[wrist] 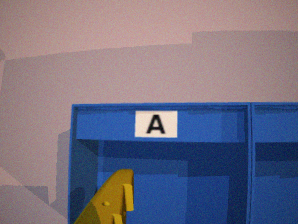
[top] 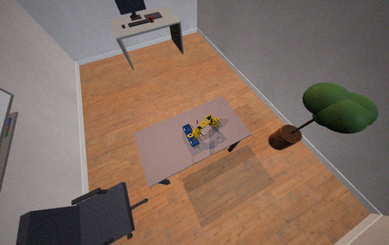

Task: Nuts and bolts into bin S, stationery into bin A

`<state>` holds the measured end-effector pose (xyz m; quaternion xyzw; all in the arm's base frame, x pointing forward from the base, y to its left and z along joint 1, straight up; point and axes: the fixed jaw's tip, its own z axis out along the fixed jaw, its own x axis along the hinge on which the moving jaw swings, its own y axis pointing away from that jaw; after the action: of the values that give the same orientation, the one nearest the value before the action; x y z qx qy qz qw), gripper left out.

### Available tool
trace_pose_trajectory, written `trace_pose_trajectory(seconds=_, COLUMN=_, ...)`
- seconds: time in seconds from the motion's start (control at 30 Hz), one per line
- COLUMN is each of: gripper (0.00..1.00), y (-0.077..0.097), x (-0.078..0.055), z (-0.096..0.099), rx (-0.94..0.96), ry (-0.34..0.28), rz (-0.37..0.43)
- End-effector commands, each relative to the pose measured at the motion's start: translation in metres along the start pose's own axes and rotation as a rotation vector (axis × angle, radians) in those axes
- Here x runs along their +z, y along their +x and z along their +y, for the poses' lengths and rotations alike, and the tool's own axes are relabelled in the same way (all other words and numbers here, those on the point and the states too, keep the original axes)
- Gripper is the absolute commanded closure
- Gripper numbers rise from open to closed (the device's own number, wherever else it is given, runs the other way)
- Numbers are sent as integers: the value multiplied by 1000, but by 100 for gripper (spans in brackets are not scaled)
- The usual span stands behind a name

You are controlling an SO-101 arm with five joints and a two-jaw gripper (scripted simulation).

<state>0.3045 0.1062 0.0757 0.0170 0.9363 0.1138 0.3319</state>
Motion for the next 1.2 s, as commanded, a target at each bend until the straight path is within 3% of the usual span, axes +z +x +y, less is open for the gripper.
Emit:
trace_pose_trajectory(seconds=0.0, gripper=0, y=-23, x=-22, z=12, rx=4, ry=-51, rz=-112)
trace_pose_trajectory(seconds=0.07, gripper=0, y=-23, x=-22, z=12, rx=4, ry=-51, rz=-112)
trace_pose_trajectory(seconds=0.4, gripper=0, y=-43, x=-47, z=20, rx=4, ry=-90, rz=-216)
trace_pose_trajectory(seconds=0.73, gripper=0, y=-45, x=-50, z=20, rx=4, ry=-94, rz=-227)
trace_pose_trajectory(seconds=0.93, gripper=3, y=-41, x=-48, z=14, rx=-23, ry=-68, rz=-197)
trace_pose_trajectory(seconds=1.17, gripper=14, y=-28, x=-42, z=-5, rx=-109, ry=6, rz=-93)
